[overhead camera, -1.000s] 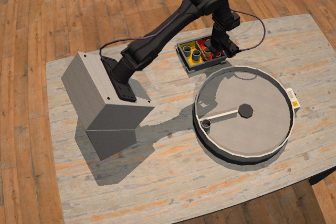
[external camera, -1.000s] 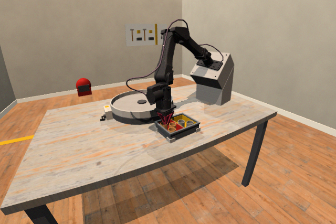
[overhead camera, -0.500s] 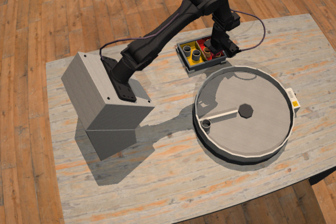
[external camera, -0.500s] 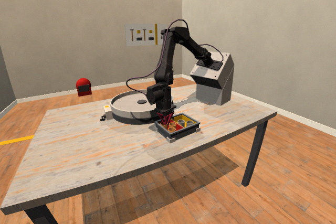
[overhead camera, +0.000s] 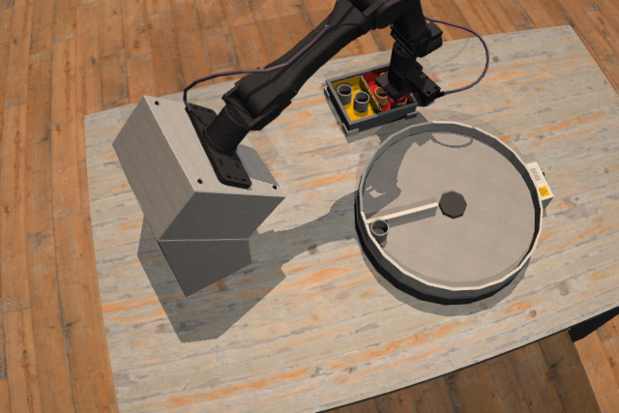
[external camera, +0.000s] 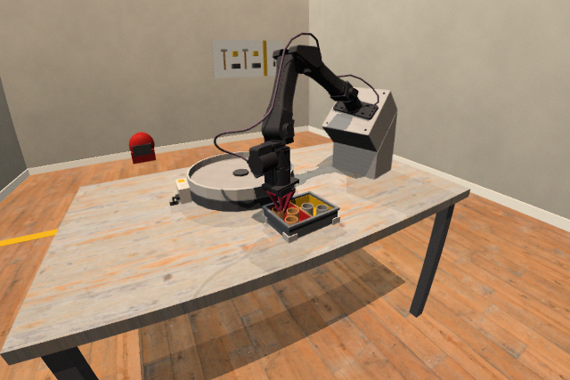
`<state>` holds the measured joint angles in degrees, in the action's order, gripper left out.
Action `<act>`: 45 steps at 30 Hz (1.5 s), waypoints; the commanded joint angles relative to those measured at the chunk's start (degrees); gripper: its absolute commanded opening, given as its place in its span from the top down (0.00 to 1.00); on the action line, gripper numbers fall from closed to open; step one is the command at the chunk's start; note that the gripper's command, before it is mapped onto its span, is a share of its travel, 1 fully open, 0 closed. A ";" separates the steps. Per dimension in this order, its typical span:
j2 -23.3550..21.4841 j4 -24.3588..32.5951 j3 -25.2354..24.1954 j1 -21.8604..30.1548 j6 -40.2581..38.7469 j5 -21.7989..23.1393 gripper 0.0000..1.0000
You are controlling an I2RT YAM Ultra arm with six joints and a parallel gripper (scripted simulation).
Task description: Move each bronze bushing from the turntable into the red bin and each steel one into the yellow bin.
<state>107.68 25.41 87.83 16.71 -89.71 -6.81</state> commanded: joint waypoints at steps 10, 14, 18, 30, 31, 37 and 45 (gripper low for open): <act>-2.39 1.30 -1.18 -0.23 0.03 -0.04 0.85; -3.26 1.76 0.04 0.12 -0.16 -0.25 0.85; -5.50 3.44 -1.80 0.83 -0.60 -0.70 0.85; -12.71 9.70 -2.51 1.74 -1.22 -1.35 0.85; -13.22 10.21 -2.48 1.82 -1.27 -1.40 0.85; -14.92 11.97 -1.83 2.08 -1.37 -1.58 0.85; -15.05 12.14 -1.75 2.12 -1.33 -1.60 0.85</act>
